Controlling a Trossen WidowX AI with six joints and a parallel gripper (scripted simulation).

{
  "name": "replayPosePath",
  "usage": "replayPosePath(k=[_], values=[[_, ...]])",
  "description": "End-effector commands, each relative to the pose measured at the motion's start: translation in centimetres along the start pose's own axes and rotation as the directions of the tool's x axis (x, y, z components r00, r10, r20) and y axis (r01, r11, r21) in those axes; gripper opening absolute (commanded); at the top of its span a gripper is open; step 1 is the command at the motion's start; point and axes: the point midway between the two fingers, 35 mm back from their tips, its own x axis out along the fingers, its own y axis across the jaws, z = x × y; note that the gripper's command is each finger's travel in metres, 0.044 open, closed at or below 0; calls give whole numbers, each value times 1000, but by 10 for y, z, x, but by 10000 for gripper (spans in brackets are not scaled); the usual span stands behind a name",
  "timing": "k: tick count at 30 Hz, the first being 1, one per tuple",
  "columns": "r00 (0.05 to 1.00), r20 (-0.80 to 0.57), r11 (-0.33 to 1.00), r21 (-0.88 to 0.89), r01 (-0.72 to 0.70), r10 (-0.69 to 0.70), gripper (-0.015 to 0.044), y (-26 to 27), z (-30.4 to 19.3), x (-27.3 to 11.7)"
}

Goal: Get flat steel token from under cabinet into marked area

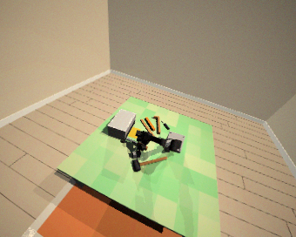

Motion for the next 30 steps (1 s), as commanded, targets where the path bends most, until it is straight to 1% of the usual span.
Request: replayPosePath(k=[1,30], values=[[1000,-2,1000,9,1,-1,0,-1,-6,1],[1000,-4,1000,10,1,-1,0,4,-42,1]])
